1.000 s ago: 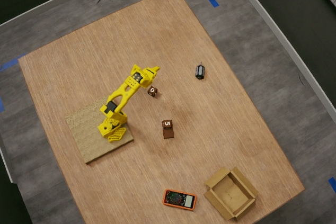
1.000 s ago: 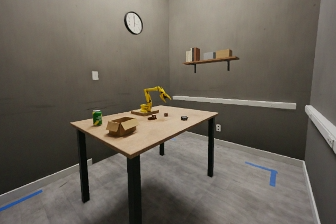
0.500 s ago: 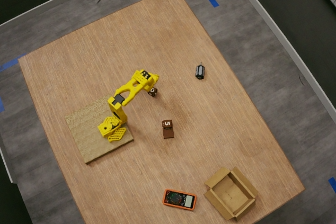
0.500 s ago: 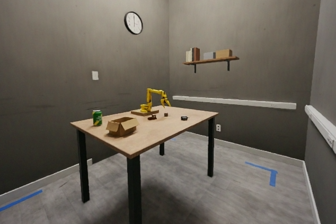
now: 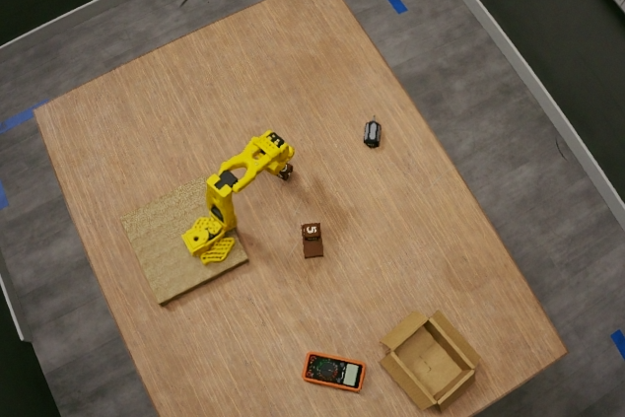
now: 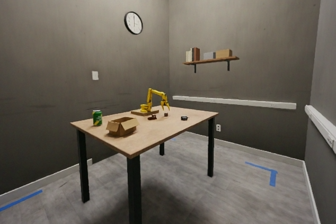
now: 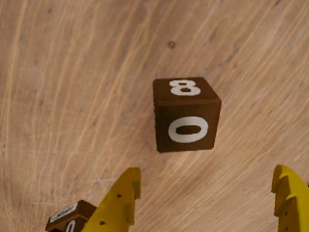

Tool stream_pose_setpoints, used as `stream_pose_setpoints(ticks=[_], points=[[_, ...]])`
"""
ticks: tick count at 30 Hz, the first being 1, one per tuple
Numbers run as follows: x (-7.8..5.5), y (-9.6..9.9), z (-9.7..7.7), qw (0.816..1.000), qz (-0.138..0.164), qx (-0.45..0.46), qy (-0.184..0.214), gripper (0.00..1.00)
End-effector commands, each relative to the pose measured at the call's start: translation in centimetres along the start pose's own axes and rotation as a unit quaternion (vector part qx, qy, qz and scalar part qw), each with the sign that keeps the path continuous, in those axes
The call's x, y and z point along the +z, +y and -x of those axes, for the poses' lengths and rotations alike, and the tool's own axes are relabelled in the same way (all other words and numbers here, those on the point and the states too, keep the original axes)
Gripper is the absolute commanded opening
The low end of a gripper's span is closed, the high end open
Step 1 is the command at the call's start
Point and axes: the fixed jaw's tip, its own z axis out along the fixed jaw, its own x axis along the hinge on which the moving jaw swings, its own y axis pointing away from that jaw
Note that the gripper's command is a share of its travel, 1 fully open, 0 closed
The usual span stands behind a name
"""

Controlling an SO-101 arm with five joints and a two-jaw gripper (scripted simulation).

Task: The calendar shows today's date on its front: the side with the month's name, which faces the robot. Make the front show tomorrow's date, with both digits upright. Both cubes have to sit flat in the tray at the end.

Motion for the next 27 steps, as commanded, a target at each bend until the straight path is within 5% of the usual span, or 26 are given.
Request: stream_pose_setpoints(ticks=[1, 27], points=[[0.44, 0.29, -0.15, 1.000, 0.011, -0.001, -0.002, 0.35], [0.71, 0.70, -0.10, 1.000, 0.021, -0.013, -0.004, 0.35]])
